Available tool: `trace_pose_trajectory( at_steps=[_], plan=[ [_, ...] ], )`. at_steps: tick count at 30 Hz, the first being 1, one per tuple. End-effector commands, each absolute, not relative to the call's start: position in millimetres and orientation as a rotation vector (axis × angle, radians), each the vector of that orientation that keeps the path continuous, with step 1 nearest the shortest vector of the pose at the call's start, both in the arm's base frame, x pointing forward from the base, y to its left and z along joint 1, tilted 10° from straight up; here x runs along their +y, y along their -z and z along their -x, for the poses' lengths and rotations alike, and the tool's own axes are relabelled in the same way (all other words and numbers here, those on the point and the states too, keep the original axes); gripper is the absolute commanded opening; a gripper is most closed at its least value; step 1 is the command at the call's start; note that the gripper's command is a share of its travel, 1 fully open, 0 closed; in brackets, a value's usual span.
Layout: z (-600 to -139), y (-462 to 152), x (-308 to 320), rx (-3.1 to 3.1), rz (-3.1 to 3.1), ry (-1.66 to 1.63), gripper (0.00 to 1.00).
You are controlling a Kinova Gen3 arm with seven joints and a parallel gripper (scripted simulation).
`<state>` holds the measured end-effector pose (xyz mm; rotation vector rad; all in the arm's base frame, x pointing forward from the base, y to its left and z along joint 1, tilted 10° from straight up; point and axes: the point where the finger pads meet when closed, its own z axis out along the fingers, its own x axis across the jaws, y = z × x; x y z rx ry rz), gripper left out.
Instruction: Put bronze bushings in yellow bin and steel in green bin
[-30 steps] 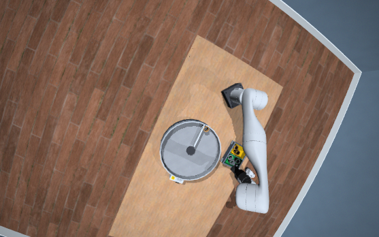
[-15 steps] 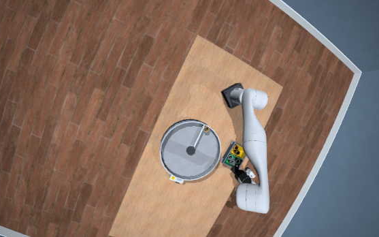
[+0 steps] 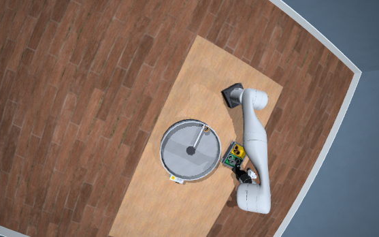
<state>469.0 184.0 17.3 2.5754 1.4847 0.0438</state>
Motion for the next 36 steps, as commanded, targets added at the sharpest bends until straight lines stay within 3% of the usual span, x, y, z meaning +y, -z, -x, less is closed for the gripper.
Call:
trace_pose_trajectory(
  at_steps=[1, 12, 36],
  plan=[
    [-472, -51, 189, 1.480, -2.571, -0.077, 0.47],
    [-464, -113, 197, 1.480, -2.571, -0.077, 0.47],
    [-464, -113, 198, 1.481, -2.571, -0.075, 0.47]
  ],
)
